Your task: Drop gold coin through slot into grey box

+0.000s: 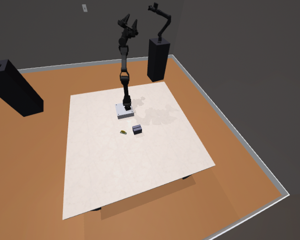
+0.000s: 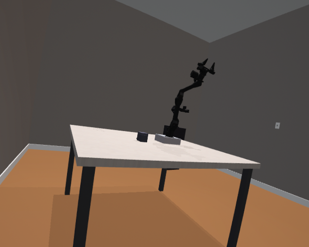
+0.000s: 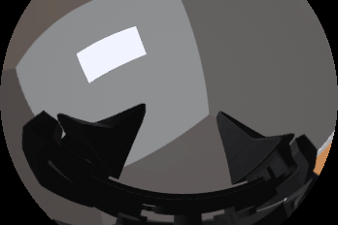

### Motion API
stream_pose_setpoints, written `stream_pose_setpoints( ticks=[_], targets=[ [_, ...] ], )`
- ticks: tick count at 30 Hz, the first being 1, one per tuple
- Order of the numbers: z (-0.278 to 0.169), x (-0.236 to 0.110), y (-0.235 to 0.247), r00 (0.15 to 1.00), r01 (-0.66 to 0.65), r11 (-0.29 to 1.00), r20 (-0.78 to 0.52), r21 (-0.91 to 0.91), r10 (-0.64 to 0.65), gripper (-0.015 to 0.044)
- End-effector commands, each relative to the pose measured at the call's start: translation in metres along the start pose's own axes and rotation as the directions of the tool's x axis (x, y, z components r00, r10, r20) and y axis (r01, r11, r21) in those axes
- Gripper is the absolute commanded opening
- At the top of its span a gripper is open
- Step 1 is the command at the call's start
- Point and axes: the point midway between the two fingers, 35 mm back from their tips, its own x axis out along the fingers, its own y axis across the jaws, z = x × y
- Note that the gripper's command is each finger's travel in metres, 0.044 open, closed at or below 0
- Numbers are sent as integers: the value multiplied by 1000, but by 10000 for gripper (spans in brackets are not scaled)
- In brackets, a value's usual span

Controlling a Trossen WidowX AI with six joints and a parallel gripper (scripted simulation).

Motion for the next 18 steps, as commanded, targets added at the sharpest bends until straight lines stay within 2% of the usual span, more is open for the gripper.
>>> stream_pose_setpoints(
  ticks=[1, 5, 9, 13, 18],
  targets=[
    [0, 0, -1, 1000, 1, 1000, -1, -10, -1, 374],
    [6, 7, -30, 1000, 24, 977, -12, -211, -27, 269],
    [19, 15, -66, 997, 58, 898, -13, -437, -71, 164],
    [41, 21, -107, 991, 107, 759, 3, -642, -137, 161],
    [81, 25, -156, 971, 172, 519, 56, -838, -232, 161]
  ],
)
